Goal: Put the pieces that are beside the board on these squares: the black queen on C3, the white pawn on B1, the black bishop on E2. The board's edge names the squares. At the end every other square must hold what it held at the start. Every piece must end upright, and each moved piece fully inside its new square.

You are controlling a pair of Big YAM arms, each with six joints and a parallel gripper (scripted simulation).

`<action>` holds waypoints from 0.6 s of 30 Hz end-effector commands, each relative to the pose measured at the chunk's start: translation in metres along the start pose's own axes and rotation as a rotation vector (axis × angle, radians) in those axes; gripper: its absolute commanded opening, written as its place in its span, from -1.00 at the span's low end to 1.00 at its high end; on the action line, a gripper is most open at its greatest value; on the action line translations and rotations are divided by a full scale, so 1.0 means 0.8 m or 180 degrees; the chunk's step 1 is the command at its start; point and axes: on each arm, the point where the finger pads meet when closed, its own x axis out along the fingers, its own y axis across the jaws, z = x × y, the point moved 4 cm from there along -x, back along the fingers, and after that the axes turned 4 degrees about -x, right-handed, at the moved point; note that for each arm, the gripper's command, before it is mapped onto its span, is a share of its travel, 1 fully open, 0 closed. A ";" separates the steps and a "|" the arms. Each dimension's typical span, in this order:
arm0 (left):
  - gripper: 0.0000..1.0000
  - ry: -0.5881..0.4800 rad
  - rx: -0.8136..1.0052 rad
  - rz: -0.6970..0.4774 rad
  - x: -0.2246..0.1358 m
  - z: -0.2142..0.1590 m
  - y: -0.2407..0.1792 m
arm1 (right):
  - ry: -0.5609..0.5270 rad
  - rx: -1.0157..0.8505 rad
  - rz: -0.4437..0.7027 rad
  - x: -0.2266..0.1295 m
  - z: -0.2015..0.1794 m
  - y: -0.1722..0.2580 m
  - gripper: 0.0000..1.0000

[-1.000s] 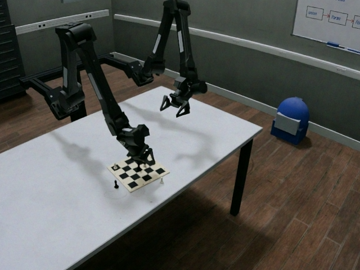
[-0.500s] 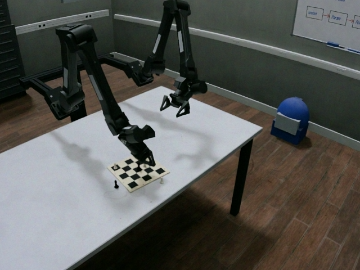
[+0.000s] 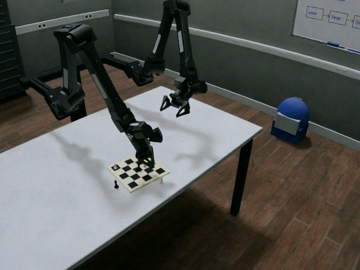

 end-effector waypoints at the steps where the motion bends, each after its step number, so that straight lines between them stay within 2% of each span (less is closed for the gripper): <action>1: 1.00 -0.0011 0.0105 0.0162 -0.005 0.012 0.031 | 0.0196 0.0851 -0.0038 0.012 0.030 -0.014 -0.31; 10: 1.00 0.0013 -0.0040 0.0436 -0.003 0.006 0.068 | 0.0597 0.1821 -0.0151 0.018 0.042 -0.022 -0.31; 18: 1.00 -0.0016 -0.0087 0.0526 -0.002 0.003 0.087 | 0.0906 0.2531 -0.0252 0.023 0.049 -0.033 -0.31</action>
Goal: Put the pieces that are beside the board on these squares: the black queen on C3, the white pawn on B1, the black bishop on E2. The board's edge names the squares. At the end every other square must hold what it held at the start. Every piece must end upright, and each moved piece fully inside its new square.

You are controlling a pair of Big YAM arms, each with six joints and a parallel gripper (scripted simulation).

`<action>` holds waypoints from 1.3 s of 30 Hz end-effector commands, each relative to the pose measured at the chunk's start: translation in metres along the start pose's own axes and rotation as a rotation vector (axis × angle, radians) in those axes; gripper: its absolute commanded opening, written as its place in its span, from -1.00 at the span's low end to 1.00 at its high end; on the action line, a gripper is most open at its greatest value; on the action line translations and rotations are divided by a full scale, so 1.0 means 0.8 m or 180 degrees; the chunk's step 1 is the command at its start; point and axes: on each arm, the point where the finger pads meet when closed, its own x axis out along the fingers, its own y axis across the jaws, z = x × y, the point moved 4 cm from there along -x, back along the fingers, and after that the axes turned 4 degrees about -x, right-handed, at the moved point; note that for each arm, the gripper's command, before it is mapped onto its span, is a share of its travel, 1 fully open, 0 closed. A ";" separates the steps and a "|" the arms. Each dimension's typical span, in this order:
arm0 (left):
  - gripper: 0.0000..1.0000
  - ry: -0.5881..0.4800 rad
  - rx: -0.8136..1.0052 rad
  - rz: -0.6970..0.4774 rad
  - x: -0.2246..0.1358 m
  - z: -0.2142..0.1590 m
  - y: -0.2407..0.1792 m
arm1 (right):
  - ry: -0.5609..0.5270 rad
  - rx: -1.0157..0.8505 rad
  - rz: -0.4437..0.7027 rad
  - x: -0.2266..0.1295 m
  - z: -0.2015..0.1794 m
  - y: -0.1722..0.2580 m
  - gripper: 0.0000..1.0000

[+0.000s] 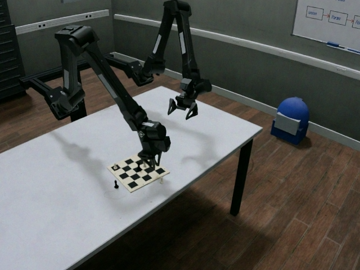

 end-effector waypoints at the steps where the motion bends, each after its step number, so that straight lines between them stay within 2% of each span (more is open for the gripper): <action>1: 1.00 -0.0050 -0.0048 0.0136 0.007 0.005 0.035 | 0.0219 0.0754 -0.0026 0.006 0.033 0.000 -0.31; 5: 1.00 -0.0068 -0.0068 0.0155 0.009 0.003 0.043 | 0.0432 0.1321 -0.0116 0.009 0.041 -0.007 -0.31; 16: 1.00 -0.0123 -0.0113 0.0146 0.014 -0.007 0.058 | 0.0901 0.2365 -0.0254 0.017 0.060 -0.020 -0.31; 23: 1.00 -0.0127 -0.0137 0.0128 0.017 -0.014 0.062 | 0.0983 0.2420 -0.0233 0.022 0.064 -0.019 -0.31; 39: 1.00 -0.0090 -0.0194 0.0073 0.025 -0.038 0.069 | 0.0927 0.2358 -0.0177 0.047 0.066 -0.011 -0.31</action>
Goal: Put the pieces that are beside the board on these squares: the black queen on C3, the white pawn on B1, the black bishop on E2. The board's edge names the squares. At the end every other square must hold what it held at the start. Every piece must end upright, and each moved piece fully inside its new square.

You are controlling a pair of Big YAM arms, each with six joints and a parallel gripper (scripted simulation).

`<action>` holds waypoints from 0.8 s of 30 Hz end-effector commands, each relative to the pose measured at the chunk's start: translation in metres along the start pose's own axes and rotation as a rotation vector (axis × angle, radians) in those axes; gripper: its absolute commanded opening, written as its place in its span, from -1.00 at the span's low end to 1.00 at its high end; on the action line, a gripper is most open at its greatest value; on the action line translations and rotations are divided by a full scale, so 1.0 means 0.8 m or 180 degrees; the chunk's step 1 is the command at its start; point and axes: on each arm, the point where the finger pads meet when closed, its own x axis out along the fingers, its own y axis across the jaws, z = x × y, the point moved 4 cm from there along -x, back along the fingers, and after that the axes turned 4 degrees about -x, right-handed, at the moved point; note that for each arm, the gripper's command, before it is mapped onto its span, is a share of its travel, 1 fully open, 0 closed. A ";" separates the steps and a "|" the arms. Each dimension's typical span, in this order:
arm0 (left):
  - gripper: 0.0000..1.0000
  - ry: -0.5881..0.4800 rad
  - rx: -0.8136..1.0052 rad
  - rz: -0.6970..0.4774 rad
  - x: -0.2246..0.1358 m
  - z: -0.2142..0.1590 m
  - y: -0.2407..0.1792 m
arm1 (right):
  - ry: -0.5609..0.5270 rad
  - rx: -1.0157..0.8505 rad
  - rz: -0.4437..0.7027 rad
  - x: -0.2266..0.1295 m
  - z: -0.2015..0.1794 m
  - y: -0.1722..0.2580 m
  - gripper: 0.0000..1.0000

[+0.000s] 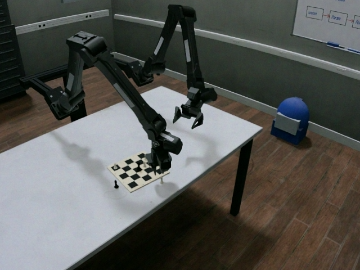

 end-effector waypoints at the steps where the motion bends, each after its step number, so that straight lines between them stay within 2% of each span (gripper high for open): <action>1: 1.00 -0.0027 0.0049 0.0054 0.005 0.000 0.028 | -0.0110 0.0063 0.0110 0.002 0.028 0.025 -0.31; 20: 1.00 -0.0015 -0.0066 0.0061 0.012 -0.025 0.046 | -0.0114 0.0074 0.0100 0.035 0.035 0.028 -0.31; 24: 1.00 -0.0027 -0.0084 0.0046 0.013 -0.030 0.049 | -0.0120 0.0093 0.0084 0.044 0.038 0.023 -0.40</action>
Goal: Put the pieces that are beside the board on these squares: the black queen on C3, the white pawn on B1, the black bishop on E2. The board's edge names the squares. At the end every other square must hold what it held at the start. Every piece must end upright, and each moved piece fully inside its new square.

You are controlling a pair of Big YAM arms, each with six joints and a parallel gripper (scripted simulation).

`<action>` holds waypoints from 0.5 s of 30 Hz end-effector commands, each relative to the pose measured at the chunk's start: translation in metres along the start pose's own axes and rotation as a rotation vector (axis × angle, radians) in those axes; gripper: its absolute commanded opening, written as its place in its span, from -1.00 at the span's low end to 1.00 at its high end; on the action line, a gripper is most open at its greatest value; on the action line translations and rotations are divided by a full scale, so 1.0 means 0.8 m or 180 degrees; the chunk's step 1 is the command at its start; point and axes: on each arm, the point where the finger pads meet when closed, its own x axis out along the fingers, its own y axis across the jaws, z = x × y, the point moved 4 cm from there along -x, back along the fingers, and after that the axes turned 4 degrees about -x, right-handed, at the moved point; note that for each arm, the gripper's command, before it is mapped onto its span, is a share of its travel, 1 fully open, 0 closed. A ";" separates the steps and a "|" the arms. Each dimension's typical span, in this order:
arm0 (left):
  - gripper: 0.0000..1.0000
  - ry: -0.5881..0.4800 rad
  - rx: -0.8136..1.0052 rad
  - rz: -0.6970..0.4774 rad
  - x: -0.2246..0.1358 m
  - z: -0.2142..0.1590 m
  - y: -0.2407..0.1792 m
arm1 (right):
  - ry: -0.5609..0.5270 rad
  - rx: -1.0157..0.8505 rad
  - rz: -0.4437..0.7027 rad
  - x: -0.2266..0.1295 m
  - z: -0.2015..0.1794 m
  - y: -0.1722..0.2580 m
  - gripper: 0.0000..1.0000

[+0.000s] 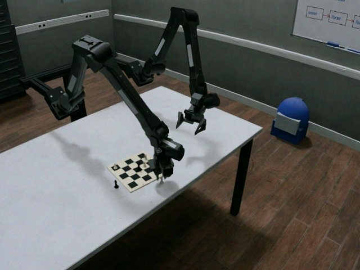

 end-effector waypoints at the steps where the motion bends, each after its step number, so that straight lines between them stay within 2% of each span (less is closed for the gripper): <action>1: 1.00 -0.0057 0.0010 0.0039 0.006 -0.002 0.028 | -0.0117 0.0069 0.0071 0.009 0.030 0.013 -0.43; 3: 1.00 -0.0067 0.0001 0.0028 0.007 -0.004 0.029 | -0.0115 0.0059 0.0071 0.011 0.029 0.013 -0.48; 4: 1.00 -0.0068 -0.0012 0.0019 0.007 -0.006 0.029 | -0.0086 0.0037 0.0064 0.013 0.021 0.013 -0.61; 6: 1.00 -0.0068 -0.0012 0.0019 0.007 -0.006 0.029 | -0.0086 0.0037 0.0064 0.013 0.021 0.013 -0.61; 13: 1.00 -0.0106 -0.0046 -0.0013 0.009 -0.015 0.035 | -0.0109 0.0029 0.0094 0.002 0.018 0.012 -1.00; 15: 1.00 -0.0123 -0.0050 -0.0027 0.009 -0.015 0.035 | -0.0107 0.0028 0.0092 0.002 0.017 0.012 -1.00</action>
